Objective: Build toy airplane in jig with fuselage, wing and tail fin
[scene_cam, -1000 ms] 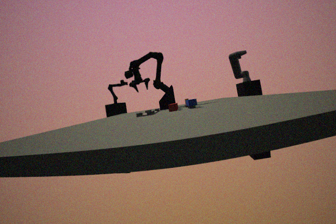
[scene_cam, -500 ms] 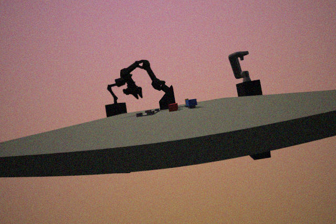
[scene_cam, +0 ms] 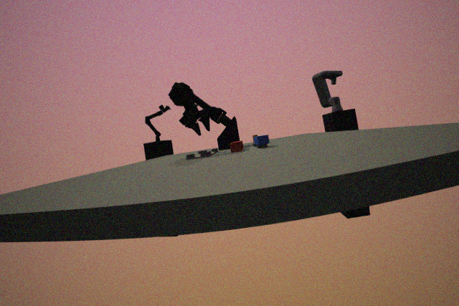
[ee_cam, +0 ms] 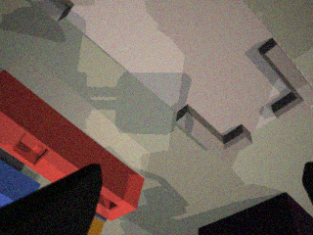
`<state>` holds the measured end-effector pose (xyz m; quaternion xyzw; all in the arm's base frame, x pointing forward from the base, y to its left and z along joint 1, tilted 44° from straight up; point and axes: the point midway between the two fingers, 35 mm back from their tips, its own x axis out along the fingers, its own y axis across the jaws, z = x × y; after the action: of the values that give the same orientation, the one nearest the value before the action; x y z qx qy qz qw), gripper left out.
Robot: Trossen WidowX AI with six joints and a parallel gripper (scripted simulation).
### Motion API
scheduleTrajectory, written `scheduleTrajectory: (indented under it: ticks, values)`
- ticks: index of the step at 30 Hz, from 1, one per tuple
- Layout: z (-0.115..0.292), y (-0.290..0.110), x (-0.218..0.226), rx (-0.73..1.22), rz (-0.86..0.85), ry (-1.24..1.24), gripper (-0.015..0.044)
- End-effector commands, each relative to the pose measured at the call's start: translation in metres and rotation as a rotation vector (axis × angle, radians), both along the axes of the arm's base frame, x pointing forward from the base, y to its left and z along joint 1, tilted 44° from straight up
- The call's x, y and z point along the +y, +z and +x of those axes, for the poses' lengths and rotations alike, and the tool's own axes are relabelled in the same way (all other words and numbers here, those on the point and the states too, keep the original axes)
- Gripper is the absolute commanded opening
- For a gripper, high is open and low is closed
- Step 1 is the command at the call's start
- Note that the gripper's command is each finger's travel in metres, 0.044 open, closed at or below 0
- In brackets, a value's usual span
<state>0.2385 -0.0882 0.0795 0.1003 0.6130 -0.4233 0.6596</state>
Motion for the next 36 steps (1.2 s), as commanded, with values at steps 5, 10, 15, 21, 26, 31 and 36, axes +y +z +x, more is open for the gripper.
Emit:
scheduleTrajectory:
  ticks: [5, 10, 15, 21, 26, 31, 36]
  values:
    - [0.030, -0.058, 0.081, 0.185, -0.132, 0.416, 0.0440]
    - [0.027, -0.095, 0.131, 0.293, -0.245, 0.673, 0.0440]
    - [0.026, -0.100, 0.137, 0.305, -0.262, 0.705, 0.0440]
    - [0.029, -0.131, 0.109, 0.305, -0.263, 0.705, 0.0440]
    - [0.028, -0.139, 0.100, 0.306, -0.264, 0.705, 0.0440]
    - [0.029, -0.149, 0.091, 0.306, -0.265, 0.705, 0.0440]
    - [0.029, -0.150, 0.089, 0.306, -0.265, 0.705, 0.0440]
